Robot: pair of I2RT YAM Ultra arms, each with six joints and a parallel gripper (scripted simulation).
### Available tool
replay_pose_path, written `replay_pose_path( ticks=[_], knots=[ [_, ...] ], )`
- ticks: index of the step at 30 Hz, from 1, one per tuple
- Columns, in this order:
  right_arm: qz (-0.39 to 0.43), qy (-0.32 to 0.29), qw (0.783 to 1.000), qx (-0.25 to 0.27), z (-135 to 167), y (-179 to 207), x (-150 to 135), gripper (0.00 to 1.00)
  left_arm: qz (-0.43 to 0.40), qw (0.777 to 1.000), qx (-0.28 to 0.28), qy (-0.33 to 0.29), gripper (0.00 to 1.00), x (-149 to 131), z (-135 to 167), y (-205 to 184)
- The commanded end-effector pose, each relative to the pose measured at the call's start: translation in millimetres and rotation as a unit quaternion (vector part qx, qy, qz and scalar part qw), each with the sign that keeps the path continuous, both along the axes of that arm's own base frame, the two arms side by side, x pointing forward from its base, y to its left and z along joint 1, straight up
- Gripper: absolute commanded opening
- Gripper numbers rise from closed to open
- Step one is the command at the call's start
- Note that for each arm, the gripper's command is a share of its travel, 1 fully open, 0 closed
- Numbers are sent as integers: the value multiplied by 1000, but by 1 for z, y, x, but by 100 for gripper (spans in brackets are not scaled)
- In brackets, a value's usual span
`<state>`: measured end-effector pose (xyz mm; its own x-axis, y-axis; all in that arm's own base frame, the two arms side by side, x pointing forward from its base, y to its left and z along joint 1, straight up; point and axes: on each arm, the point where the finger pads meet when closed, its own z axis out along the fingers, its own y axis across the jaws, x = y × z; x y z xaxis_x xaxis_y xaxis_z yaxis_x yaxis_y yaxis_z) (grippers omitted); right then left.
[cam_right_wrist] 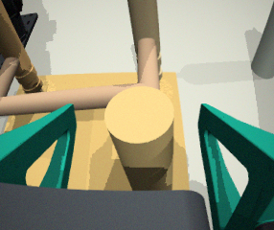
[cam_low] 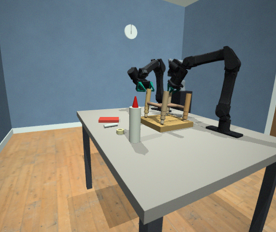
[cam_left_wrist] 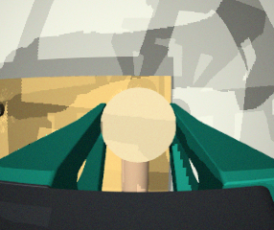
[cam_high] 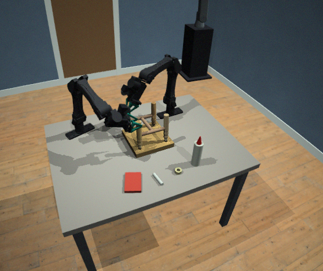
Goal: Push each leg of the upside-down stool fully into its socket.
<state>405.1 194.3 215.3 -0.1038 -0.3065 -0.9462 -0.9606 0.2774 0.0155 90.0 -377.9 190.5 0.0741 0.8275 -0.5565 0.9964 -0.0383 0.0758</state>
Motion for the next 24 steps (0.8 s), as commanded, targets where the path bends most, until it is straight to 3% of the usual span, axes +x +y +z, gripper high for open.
replay_pose_path(
  ticks=[1,4,5,8,15,18,21,24],
  knots=[
    [4,-7,1000,4,14,1,2,69,-5,1000,-21,6,28,-6,9,-9],
    [4,-5,1000,4,13,1,2,69,-5,1000,-21,6,28,-6,9,-9],
    [4,-6,1000,4,33,0,-5,69,-5,1000,-21,6,28,-6,9,-9],
    [5,-20,1000,4,32,1,-1,69,-5,1000,-21,6,28,-6,9,-9],
    [5,8,1000,1,57,0,-3,69,-5,1000,-21,6,28,-6,9,-9],
    [5,-25,1000,4,69,0,-4,69,-5,1000,-21,6,28,-6,9,-9],
    [4,22,1000,0,29,-1,-5,69,-5,1000,-21,6,28,-6,9,-9],
    [4,10,1000,1,39,0,1,69,-5,1000,-21,6,28,-6,9,-9]
  ],
)
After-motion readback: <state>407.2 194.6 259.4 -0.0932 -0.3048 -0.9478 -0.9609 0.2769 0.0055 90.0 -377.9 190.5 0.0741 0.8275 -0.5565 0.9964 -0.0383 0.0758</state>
